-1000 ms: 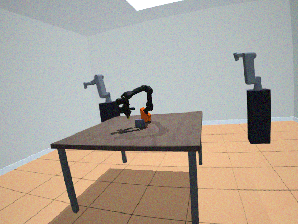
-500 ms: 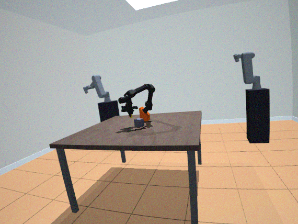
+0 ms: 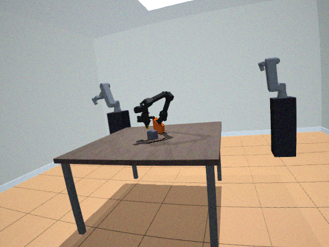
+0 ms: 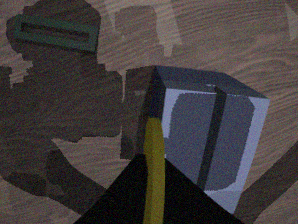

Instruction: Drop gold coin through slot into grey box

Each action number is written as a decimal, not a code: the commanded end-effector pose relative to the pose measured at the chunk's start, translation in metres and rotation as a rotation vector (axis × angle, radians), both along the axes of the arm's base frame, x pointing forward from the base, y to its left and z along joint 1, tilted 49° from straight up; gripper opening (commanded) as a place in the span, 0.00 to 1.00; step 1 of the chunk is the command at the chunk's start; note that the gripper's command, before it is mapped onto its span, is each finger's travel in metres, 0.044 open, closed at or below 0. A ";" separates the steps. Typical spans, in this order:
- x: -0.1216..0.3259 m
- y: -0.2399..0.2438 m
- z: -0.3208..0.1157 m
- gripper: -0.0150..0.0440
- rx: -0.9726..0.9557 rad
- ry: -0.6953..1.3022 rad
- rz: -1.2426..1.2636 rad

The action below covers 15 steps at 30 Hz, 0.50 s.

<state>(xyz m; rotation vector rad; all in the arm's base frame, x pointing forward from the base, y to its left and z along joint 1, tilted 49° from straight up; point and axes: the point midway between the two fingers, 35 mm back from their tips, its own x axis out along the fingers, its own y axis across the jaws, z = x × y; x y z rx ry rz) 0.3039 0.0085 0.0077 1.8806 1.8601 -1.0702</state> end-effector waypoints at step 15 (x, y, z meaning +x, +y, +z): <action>-0.031 0.020 0.022 0.25 0.003 0.020 -0.018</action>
